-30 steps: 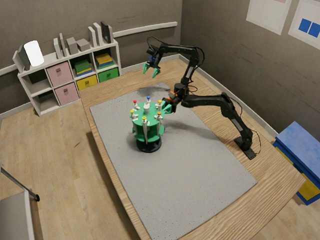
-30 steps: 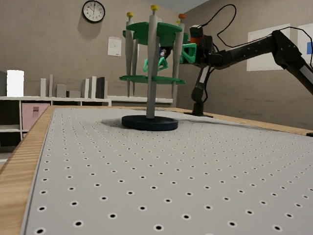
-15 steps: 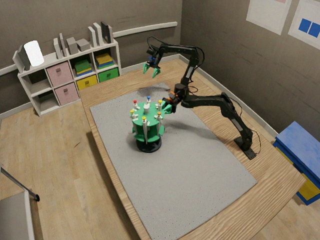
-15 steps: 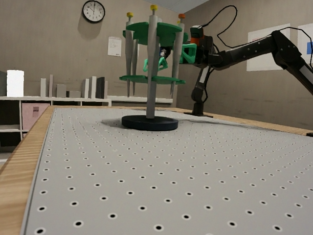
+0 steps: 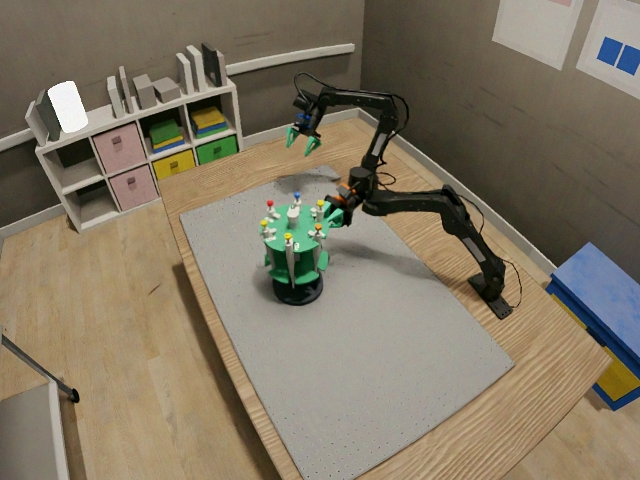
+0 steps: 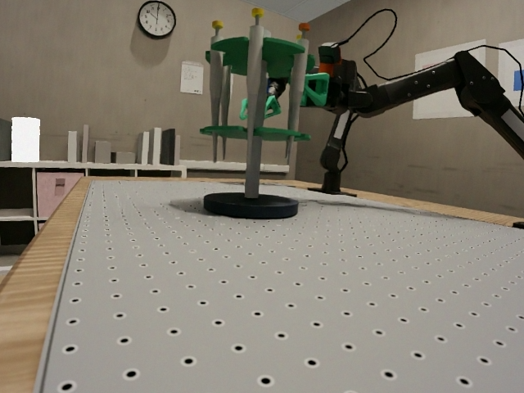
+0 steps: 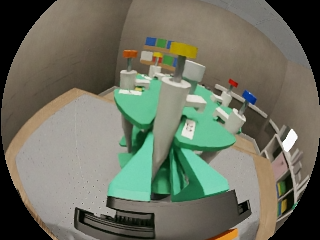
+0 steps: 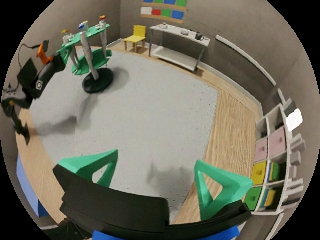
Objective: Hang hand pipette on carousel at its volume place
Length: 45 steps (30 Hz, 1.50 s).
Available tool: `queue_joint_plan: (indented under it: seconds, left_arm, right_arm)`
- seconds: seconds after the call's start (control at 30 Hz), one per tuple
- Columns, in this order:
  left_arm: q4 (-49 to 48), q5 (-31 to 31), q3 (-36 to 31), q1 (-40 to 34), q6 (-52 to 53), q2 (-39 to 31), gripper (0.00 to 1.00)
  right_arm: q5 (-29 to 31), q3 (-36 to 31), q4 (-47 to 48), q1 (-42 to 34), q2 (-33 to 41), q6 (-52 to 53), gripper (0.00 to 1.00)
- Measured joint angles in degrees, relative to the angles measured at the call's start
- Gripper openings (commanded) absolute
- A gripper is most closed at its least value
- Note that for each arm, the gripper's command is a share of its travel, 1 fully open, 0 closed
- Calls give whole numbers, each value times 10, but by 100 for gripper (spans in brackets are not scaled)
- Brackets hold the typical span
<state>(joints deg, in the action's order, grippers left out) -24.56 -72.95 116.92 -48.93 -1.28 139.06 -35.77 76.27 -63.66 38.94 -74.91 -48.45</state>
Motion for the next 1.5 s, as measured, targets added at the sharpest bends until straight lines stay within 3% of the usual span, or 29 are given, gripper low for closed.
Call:
queue_joint_plan:
  seconds: [1.5]
  left_arm:
    - [21,-2,-5,0,6,2,12]
  right_arm:
    - [0,0,0,0,0,0,100]
